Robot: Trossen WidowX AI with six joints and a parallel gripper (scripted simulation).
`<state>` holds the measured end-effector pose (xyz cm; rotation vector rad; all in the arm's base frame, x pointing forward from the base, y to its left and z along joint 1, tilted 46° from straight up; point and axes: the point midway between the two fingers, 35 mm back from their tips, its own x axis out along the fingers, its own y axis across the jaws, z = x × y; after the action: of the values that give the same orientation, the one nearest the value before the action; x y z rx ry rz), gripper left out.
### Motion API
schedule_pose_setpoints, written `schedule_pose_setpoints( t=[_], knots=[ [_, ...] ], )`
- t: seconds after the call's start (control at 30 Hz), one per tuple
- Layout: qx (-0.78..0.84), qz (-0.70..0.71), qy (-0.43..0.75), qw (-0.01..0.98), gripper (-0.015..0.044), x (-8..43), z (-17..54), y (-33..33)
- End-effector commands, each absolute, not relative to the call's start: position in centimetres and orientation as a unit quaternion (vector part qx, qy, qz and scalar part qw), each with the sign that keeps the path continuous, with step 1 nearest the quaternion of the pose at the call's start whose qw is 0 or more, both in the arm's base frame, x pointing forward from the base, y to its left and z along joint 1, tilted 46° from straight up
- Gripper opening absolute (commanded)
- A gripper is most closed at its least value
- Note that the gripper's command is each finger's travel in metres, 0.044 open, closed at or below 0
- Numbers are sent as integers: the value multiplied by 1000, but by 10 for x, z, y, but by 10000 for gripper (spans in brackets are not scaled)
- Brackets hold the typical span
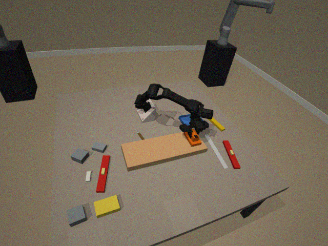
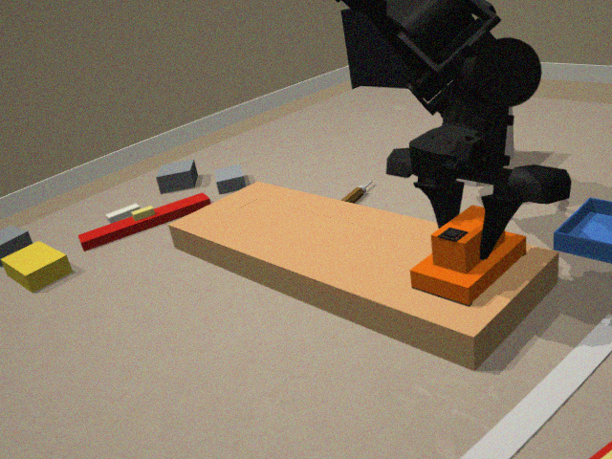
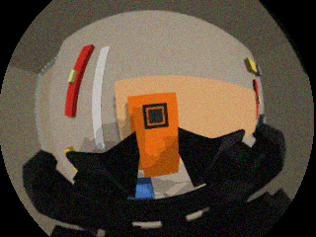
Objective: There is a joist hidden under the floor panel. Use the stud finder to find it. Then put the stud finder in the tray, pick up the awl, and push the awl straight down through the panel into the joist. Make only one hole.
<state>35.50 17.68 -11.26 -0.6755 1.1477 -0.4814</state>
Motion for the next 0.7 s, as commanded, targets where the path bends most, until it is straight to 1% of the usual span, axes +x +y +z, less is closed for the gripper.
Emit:
schedule_pose_setpoints(
  t=[0.0, 0.67],
  knots=[
    [-308, -222, 528, 760, 0, 355, -113, 177],
    [-309, -222, 528, 759, 0, 354, -76, 138]
  ],
)
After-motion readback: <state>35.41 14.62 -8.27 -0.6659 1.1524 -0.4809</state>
